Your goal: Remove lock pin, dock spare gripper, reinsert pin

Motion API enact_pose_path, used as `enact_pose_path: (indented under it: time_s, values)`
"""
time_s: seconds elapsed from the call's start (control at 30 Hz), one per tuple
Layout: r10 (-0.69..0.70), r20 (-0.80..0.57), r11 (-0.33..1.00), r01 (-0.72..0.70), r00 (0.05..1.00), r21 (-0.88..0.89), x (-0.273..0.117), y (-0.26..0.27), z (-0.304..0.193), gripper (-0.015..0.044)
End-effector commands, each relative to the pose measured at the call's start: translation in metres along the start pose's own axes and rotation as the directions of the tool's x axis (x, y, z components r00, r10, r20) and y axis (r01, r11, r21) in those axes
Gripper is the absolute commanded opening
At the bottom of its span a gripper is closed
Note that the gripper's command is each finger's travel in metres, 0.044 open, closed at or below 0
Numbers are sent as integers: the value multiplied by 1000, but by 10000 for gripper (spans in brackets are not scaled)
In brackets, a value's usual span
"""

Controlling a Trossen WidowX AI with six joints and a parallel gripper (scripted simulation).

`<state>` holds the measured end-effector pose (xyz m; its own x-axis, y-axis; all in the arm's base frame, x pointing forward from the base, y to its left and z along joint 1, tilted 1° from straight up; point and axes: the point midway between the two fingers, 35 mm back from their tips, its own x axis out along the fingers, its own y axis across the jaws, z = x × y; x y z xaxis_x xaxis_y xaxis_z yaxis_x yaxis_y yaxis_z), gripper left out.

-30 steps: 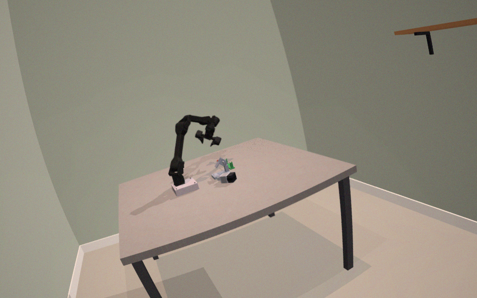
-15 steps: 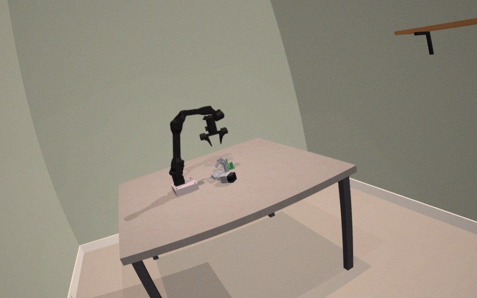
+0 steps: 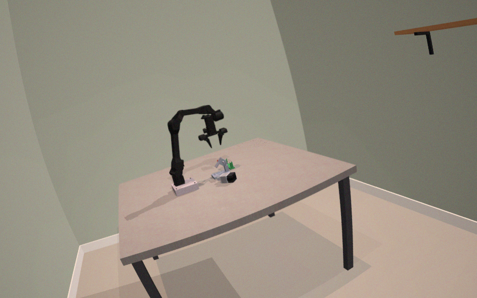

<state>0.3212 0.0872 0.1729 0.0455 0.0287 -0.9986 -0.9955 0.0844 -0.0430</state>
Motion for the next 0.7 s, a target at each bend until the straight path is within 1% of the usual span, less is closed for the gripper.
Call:
enact_pose_path:
  time_s: [0.0,0.1,0.13,0.67]
  values:
    - [10,-12,1000,-10,1000,-4,24,2,-5,300]
    - [10,-12,1000,-10,1000,-4,54,5,-10,300]
    - [10,-12,1000,-10,1000,-4,58,6,-10,300]
    - [10,-12,1000,-10,1000,-4,81,6,-10,300]
